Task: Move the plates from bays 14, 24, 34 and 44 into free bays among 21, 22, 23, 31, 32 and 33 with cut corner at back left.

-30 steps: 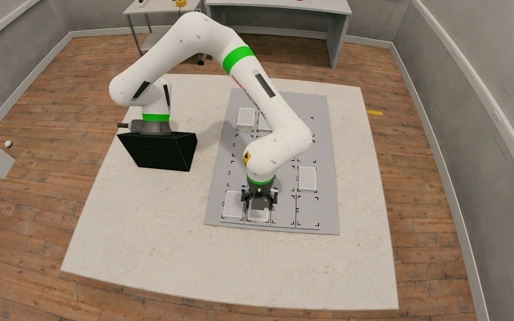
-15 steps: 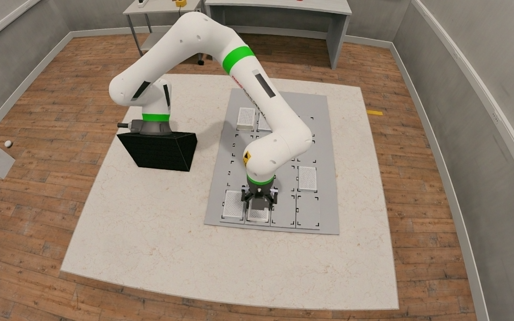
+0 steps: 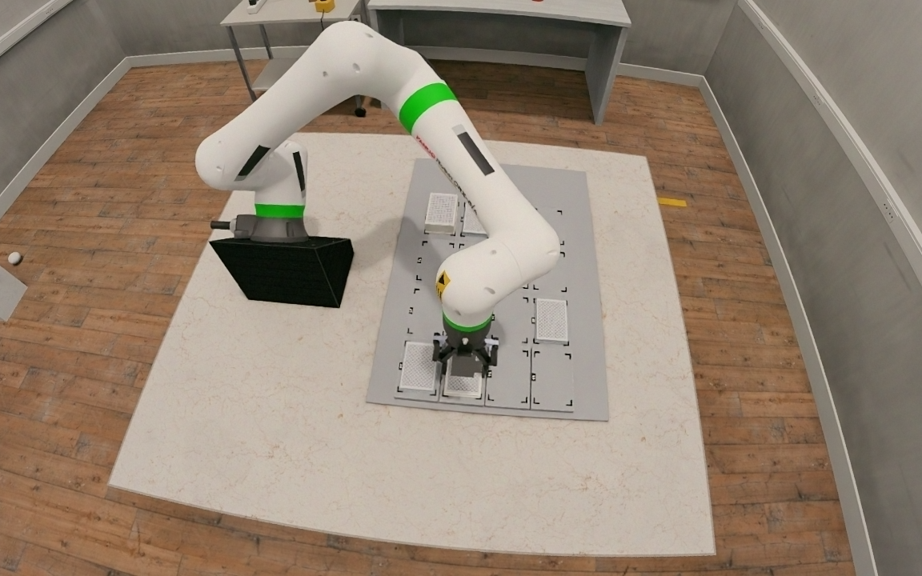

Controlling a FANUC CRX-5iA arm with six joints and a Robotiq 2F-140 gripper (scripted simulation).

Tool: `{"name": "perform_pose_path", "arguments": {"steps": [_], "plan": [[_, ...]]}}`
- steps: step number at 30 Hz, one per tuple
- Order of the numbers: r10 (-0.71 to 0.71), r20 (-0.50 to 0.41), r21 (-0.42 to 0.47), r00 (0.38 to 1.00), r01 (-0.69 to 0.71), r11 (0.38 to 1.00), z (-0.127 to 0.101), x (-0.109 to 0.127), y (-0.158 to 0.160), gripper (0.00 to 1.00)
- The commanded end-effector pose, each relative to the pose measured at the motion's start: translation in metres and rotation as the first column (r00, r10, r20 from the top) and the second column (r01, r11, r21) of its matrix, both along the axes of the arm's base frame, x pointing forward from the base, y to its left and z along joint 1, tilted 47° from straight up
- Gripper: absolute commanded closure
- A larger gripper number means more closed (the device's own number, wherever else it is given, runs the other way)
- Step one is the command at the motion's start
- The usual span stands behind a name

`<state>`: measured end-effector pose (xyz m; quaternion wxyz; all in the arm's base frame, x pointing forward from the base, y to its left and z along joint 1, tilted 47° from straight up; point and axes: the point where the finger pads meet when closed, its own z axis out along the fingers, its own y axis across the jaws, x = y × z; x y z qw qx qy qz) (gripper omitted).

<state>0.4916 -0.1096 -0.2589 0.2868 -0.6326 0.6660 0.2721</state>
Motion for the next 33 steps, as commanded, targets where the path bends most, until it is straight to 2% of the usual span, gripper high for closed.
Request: {"name": "perform_pose_path", "arguments": {"steps": [1, 20, 21, 33], "plan": [[-0.001, 0.001, -0.002, 1.0, 0.001, 1.0, 0.0006, 0.0005, -0.0013, 0.41], [-0.001, 0.001, -0.002, 1.0, 0.001, 1.0, 0.0006, 0.0005, -0.0013, 0.43], [-0.001, 0.001, -0.002, 1.0, 0.001, 1.0, 0.0006, 0.0005, -0.0013, 0.9], [-0.001, 0.001, -0.002, 1.0, 0.001, 1.0, 0.0006, 0.0005, -0.0013, 0.9]]}}
